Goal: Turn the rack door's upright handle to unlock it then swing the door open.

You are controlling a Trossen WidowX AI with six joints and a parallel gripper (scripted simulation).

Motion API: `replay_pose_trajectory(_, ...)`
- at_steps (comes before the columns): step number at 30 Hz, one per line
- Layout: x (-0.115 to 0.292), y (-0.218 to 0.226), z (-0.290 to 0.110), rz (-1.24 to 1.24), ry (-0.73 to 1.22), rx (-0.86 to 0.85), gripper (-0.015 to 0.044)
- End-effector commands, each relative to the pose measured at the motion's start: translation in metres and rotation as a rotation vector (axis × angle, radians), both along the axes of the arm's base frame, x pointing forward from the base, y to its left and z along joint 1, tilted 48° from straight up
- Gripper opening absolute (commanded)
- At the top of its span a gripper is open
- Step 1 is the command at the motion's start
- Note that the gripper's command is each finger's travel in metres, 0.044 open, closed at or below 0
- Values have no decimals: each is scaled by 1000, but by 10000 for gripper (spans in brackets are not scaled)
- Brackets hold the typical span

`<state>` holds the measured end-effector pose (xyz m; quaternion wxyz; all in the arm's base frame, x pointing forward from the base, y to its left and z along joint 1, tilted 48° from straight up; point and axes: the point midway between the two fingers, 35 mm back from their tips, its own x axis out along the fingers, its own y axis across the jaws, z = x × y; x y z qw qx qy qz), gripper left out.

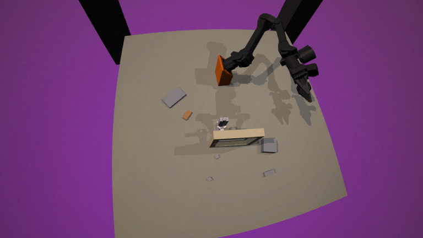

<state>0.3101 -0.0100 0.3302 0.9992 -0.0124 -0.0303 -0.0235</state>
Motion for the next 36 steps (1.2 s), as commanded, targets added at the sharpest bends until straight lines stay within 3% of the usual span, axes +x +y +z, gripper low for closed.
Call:
replay_pose_trajectory(1, 0, 0, 0, 0, 2, 0, 374)
replay_pose_trajectory(4, 5, -2, -5, -2, 31, -3, 295)
replay_pose_trajectory(20, 50, -28, -69, 9, 407, -52, 295)
replay_pose_trajectory(36, 70, -53, -138, 90, 776, -54, 295)
